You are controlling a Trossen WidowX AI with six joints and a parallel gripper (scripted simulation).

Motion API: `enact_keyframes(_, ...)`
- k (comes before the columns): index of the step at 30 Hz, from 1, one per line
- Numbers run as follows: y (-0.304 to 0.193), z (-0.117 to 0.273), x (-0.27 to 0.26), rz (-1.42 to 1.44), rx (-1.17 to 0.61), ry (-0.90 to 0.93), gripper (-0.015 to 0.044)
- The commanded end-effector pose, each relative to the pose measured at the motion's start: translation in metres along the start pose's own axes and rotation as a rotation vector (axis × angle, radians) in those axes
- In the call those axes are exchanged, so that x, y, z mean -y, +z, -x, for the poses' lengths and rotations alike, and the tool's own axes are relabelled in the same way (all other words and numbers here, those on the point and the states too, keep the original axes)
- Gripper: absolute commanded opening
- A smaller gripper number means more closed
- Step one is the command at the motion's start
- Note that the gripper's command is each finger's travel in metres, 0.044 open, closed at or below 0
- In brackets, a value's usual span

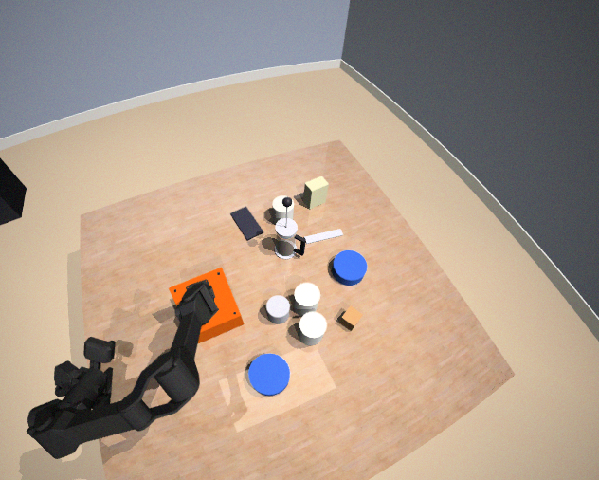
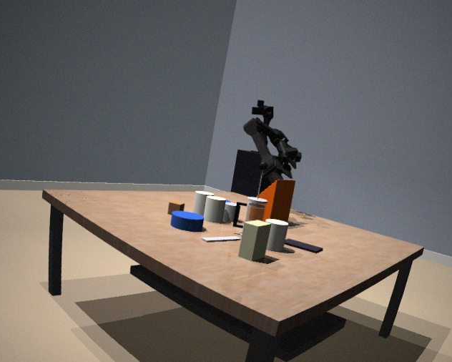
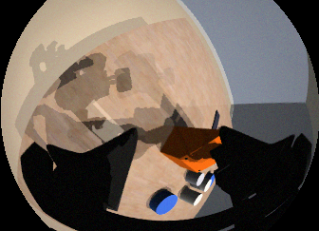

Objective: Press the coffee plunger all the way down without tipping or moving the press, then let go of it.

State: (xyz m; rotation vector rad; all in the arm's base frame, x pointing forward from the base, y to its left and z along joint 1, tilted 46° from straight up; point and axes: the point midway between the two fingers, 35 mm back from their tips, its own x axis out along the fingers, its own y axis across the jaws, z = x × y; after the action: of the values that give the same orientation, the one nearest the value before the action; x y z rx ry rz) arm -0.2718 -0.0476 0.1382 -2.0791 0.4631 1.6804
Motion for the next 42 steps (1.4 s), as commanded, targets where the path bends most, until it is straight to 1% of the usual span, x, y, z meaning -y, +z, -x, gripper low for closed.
enact_keyframes(1,0.000,0.000,-0.001,0.006,0.002,0.000,0.0426)
enact_keyframes(2,-0.002,0.000,-0.003,0.020,0.007,0.001,0.0440)
enact_keyframes(6,-0.015,0.001,-0.024,0.154,0.054,0.010,0.0440)
enact_keyframes(10,-0.043,0.003,-0.058,0.392,0.133,0.028,0.0440)
enact_keyframes(16,-0.105,0.006,-0.109,0.801,0.267,0.074,0.0440)
enact_keyframes(22,-0.185,0.006,-0.141,1.187,0.385,0.133,0.0440)
enact_keyframes(26,-0.246,0.003,-0.146,1.418,0.434,0.167,0.0440)
enact_keyframes(31,-0.322,-0.005,-0.137,1.713,0.496,0.220,0.0440)
enact_keyframes(33,-0.338,-0.003,-0.135,1.717,0.505,0.285,0.0440)
enact_keyframes(36,-0.348,-0.001,-0.127,1.784,0.516,0.306,0.0440)
enact_keyframes(40,-0.375,-0.012,-0.116,1.888,0.533,0.308,0.0440)
enact_keyframes(42,-0.387,-0.009,-0.112,1.926,0.540,0.348,0.0440)
